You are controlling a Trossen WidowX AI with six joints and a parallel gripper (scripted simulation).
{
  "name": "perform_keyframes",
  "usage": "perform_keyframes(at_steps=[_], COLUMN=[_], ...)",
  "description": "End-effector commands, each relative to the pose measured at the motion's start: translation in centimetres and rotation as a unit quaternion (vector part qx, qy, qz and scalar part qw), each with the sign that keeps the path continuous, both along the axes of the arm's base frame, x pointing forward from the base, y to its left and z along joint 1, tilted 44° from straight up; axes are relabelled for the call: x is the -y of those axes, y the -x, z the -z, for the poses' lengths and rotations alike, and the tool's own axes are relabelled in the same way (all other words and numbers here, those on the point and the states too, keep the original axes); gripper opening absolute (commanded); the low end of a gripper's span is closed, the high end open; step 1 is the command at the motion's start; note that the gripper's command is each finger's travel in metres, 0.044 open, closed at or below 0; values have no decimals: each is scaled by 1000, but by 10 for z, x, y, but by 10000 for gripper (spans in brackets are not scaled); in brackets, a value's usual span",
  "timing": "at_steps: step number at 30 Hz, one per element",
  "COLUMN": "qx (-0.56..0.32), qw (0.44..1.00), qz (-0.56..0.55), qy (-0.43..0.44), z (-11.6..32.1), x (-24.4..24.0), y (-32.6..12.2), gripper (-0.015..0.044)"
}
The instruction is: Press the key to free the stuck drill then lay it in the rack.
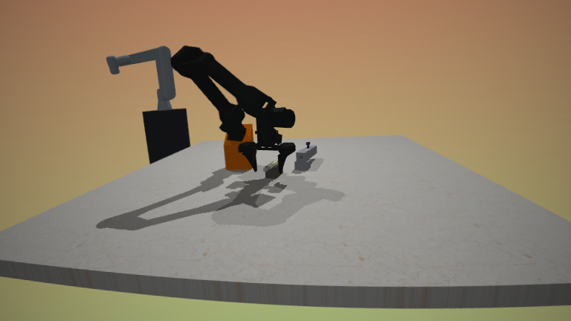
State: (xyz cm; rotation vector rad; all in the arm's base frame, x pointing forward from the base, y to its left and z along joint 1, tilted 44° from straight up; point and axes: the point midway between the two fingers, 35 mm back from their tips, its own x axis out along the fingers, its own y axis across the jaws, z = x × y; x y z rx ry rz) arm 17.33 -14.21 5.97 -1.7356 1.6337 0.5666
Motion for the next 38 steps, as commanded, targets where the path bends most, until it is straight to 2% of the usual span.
perform_keyframes(at_steps=[1,14,18,29,38], qx=[3,3,-7,-17,-31], qw=[1000,1000,998,939,833], qz=[1,1,-61,-323,-526], qy=[1,0,-27,-117,-169], z=[-12,-44,-40,-56,-65], x=[-10,-37,-52,-172,-300], y=[1,4,-23,-120,-156], gripper=[440,440,440,440,440])
